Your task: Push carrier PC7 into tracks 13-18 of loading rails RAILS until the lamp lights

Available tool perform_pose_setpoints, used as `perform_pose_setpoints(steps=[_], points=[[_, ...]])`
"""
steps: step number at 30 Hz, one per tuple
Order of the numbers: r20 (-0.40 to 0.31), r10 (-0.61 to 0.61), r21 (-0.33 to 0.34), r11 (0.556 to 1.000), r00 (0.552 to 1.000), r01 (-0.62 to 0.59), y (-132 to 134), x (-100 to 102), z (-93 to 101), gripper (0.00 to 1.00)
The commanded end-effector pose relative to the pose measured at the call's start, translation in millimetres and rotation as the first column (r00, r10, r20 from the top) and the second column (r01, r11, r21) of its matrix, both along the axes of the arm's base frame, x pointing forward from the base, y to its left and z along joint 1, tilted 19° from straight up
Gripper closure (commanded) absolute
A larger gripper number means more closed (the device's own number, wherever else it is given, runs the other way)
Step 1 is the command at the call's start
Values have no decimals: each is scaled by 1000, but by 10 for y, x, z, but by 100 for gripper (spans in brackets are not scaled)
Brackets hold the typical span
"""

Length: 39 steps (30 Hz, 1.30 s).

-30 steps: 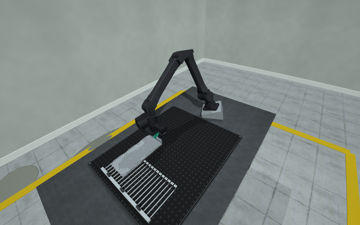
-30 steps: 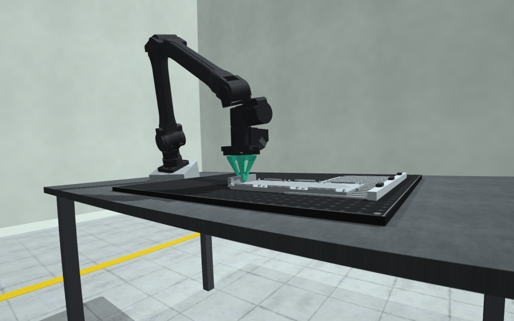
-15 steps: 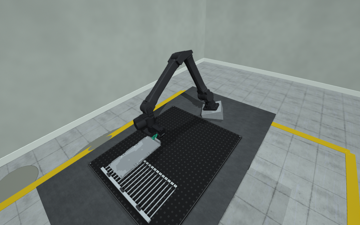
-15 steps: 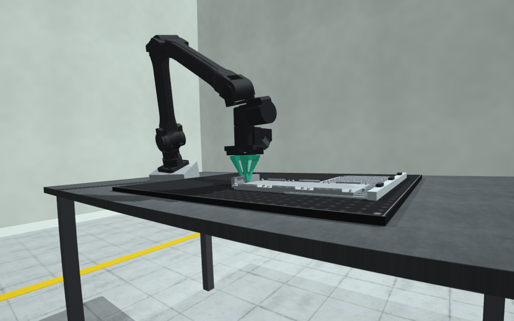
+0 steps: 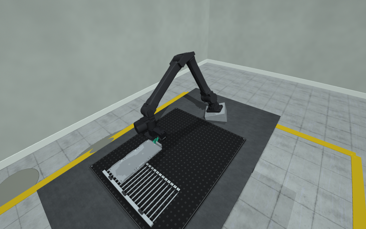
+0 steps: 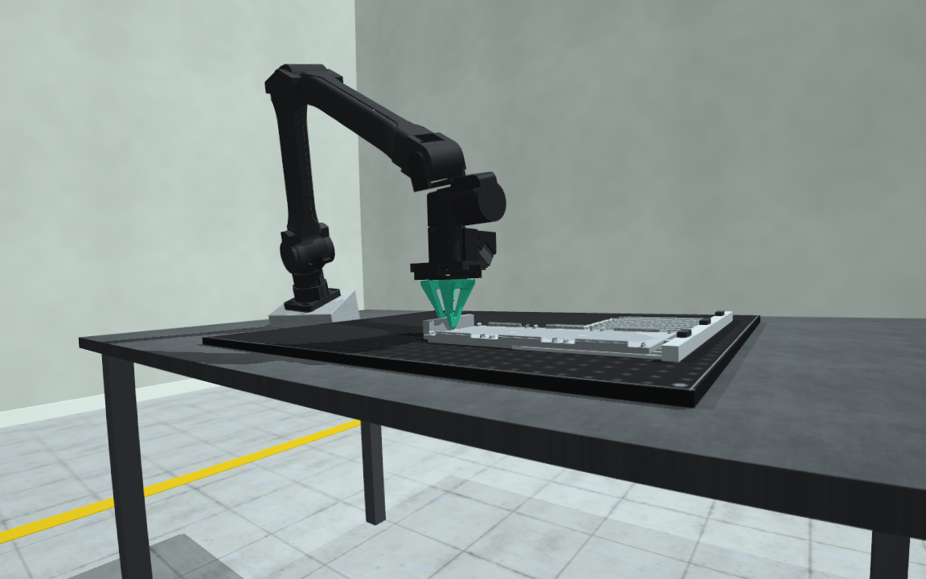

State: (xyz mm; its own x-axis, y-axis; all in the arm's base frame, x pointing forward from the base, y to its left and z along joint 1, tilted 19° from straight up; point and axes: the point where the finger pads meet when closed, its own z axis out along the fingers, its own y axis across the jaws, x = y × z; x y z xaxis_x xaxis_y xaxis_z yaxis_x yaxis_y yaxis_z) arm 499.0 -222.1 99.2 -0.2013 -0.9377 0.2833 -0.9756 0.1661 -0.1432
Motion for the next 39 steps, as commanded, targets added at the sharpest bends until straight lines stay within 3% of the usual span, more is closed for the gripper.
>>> perform_pose_setpoints(steps=[1, 39], points=[[48, 8, -13, 1000, 999, -7, 4, 306, 179, 100], [66, 17, -17, 1000, 998, -15, -32, 685, 247, 100]])
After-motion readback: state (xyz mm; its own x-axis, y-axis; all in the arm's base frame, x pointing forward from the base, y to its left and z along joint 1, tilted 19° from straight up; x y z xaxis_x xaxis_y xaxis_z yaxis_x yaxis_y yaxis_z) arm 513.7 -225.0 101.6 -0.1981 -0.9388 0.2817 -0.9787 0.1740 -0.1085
